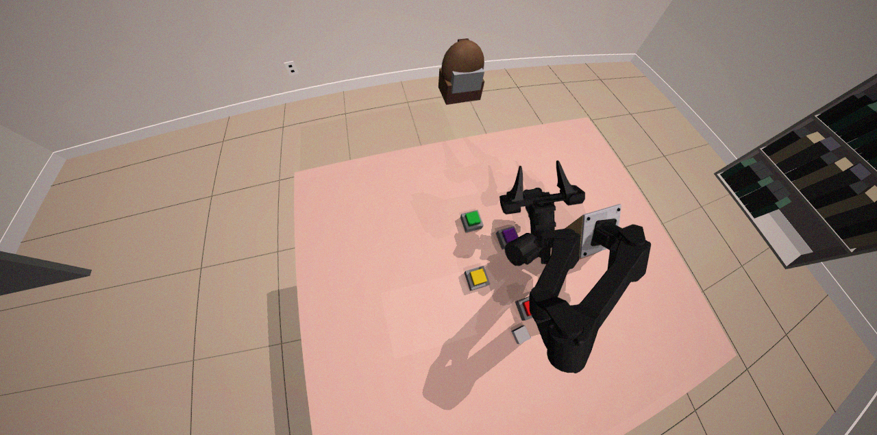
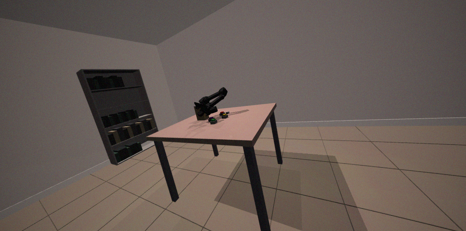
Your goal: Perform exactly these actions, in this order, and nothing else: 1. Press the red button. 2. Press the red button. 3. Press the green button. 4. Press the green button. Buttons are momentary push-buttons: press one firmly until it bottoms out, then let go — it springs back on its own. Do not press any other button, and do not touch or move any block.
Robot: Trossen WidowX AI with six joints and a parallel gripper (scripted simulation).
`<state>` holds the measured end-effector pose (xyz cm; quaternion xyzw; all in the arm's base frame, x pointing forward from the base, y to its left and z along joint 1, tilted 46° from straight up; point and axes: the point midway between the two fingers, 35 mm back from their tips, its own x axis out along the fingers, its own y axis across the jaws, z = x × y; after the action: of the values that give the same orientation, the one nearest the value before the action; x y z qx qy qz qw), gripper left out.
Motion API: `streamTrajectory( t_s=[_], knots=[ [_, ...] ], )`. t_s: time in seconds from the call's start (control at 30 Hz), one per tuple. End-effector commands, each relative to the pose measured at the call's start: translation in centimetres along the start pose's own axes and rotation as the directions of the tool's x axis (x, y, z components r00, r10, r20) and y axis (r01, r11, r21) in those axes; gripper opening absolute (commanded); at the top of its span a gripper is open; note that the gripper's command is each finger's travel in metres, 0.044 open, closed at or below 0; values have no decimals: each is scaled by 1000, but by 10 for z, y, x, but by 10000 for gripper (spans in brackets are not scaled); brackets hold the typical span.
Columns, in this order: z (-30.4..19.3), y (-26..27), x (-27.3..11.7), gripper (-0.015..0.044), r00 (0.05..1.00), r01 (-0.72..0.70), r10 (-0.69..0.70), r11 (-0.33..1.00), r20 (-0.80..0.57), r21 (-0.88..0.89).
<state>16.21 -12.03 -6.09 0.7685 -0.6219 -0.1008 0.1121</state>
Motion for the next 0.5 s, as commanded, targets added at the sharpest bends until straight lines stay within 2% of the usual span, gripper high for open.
streamTrajectory(
  t_s=[0.0,0.07,0.13,0.23,0.37,0.47],
  knots=[
    [1,-2,0,400,1000,6,-7,1000,12,8],
    [12,-19,1,400,992,48,-56,996,114,74],
    [25,-42,0,400,954,72,-120,981,273,181],
    [39,-69,-10,400,842,17,-191,944,505,330],
    [40,-92,-35,400,596,-206,-240,877,766,434],
    [26,-97,-62,400,356,-434,-249,809,901,395]
  ],
)
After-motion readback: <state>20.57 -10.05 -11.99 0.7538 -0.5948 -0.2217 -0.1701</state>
